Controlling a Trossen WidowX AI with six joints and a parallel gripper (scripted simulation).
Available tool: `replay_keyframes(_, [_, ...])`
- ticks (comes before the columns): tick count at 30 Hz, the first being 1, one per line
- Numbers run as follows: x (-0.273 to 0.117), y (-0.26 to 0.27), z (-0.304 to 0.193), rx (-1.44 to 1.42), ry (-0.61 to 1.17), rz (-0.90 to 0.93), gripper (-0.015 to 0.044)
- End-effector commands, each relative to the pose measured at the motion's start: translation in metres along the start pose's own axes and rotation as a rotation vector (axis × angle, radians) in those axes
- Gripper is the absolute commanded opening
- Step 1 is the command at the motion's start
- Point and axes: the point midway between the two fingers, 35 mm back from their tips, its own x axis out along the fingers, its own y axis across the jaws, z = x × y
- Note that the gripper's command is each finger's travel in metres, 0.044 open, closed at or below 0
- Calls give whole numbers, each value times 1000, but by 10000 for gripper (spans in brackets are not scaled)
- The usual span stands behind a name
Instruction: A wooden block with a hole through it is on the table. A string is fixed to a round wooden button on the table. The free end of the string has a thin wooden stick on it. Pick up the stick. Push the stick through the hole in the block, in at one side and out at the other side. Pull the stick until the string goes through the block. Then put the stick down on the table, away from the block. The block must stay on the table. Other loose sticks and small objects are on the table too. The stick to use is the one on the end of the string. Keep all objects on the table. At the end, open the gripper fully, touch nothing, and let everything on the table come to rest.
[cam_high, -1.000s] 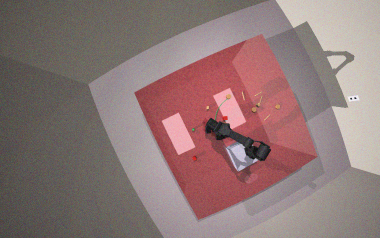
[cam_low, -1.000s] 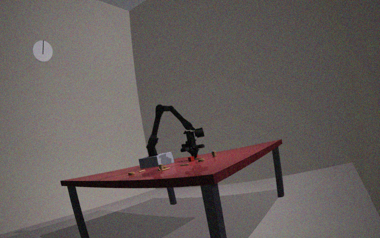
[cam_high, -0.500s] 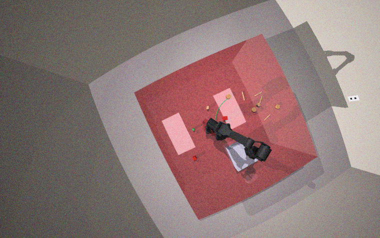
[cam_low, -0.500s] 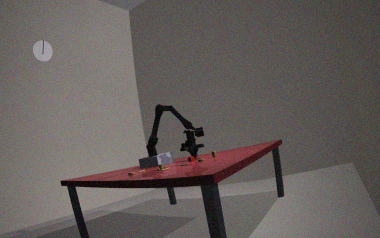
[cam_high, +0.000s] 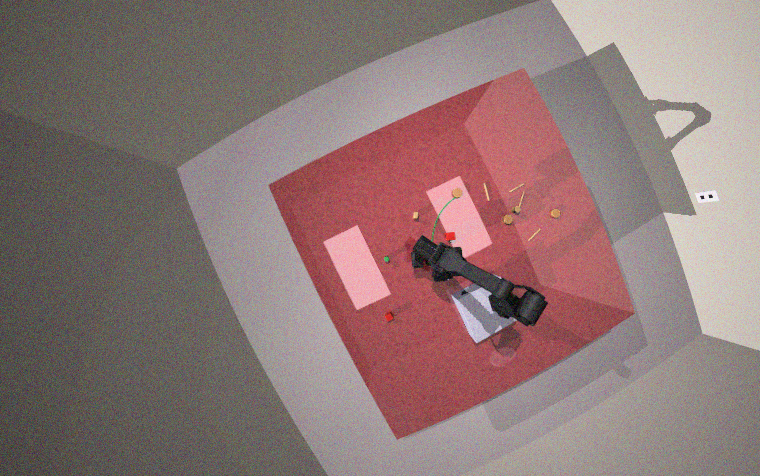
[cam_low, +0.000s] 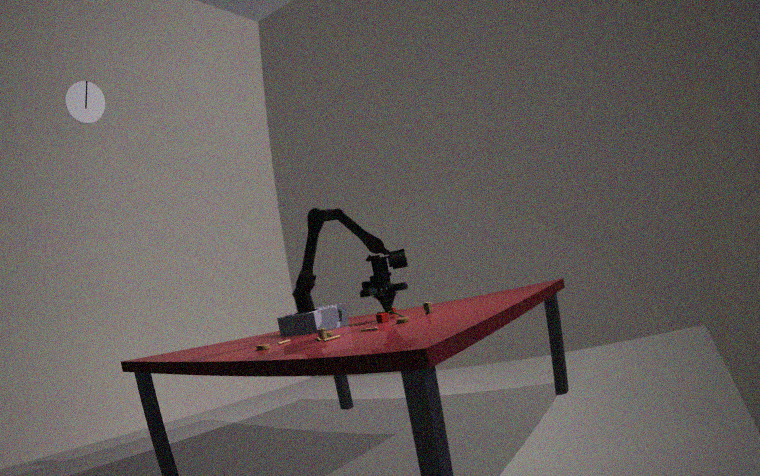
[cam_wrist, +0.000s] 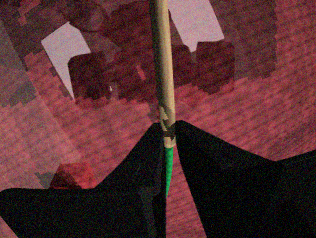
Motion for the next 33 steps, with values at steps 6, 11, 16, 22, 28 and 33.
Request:
replay_keyframes(6, [-15, -2, -2, 4, 9, -11, 0])
replay_keyframes(11, [-22, -2, -2, 4, 9, -11, 0])
replay_keyframes(16, [-28, -1, -1, 4, 9, -11, 0])
replay_keyframes(22, [-35, -1, -1, 4, 9, -11, 0])
replay_keyframes(28, [-32, 1, -1, -1, -4, 0, 0])
replay_keyframes(33, [-36, 1, -6, -2, -20, 4, 0])
